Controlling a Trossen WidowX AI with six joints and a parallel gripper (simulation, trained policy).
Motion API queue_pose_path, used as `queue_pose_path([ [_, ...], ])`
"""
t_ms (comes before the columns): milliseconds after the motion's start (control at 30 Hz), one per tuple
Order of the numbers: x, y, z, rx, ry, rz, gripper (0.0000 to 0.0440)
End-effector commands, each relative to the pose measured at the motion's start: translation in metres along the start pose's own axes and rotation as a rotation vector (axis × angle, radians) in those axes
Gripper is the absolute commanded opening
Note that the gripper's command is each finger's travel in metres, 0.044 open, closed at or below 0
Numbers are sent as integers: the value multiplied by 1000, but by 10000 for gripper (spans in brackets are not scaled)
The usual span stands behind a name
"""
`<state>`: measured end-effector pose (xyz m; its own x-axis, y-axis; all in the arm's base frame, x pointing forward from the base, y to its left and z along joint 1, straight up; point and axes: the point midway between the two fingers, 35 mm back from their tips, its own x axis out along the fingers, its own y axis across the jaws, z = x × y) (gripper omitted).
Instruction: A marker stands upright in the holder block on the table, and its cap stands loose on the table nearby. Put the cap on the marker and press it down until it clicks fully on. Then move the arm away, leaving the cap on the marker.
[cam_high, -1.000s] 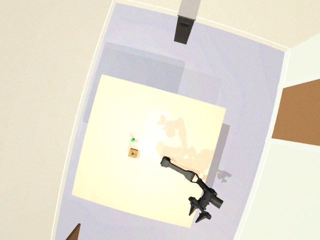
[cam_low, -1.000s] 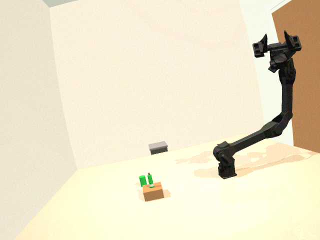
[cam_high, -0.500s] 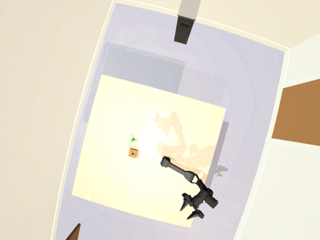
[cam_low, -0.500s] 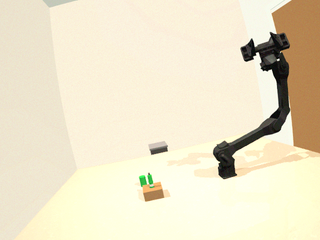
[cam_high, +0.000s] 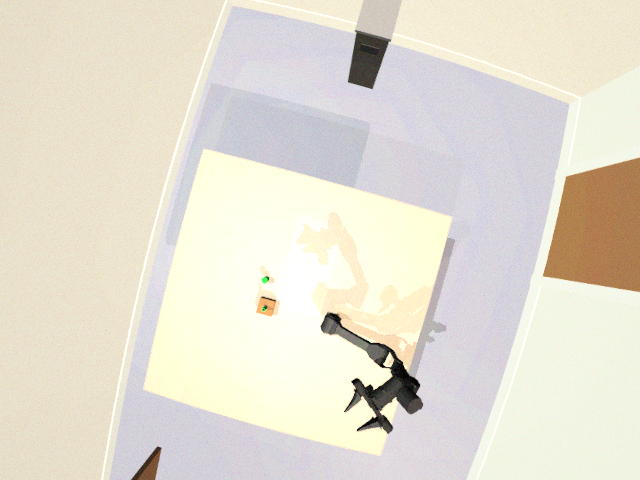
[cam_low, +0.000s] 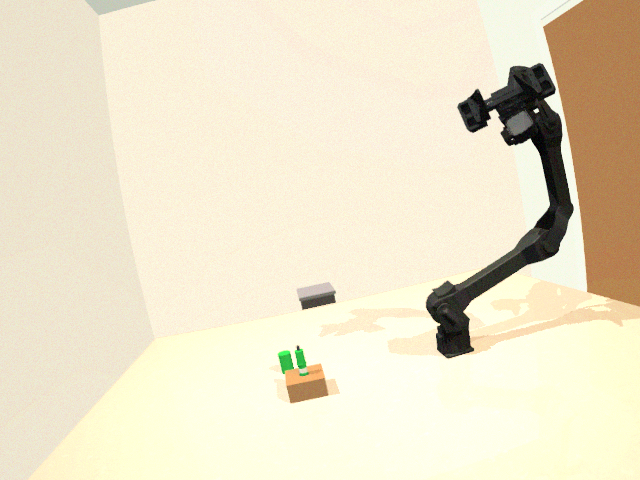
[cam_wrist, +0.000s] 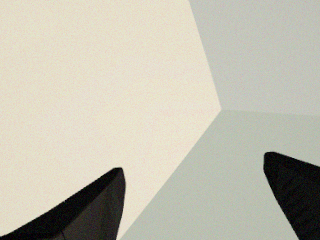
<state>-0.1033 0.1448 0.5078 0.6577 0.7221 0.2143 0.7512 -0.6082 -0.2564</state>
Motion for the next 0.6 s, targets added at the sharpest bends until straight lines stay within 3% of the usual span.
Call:
queue_pose_path([
  [0,5,9,2,19,-27,11,328],
  [567,31,59,10,135,-162,80,329],
])
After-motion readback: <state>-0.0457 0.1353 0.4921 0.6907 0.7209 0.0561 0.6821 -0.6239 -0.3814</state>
